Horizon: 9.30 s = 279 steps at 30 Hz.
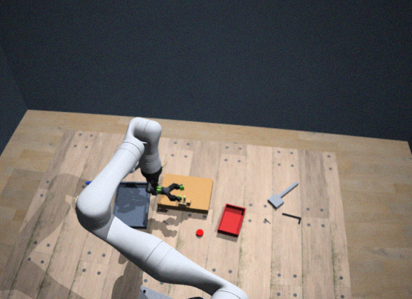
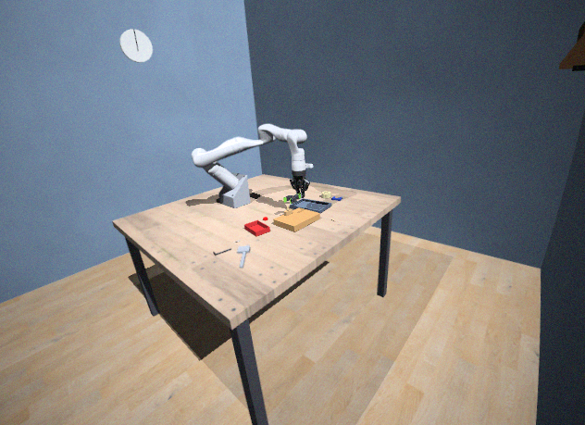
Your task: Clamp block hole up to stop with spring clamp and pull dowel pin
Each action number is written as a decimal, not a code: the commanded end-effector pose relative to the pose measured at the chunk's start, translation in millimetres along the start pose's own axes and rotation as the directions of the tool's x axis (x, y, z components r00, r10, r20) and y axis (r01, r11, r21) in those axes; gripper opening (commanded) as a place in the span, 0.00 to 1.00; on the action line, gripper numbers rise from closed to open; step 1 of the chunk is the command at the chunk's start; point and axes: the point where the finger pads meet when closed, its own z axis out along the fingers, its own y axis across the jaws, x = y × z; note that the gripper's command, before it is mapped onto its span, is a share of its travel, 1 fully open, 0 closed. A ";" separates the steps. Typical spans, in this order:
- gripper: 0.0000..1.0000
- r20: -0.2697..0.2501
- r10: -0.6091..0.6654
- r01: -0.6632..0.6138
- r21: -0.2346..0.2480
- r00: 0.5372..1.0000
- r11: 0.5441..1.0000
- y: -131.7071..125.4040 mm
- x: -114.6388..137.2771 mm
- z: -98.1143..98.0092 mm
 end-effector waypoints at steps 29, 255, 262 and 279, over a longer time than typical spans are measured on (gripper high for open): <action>0.32 -0.001 0.000 0.000 -0.002 1.000 1.000 0.6 0.5 11.8; 0.54 -0.001 0.000 0.000 -0.002 1.000 1.000 1.0 1.0 59.5; 0.54 -0.001 0.000 0.000 -0.002 1.000 1.000 1.0 1.0 59.1; 0.54 -0.001 0.000 0.000 -0.002 1.000 1.000 1.0 1.0 42.5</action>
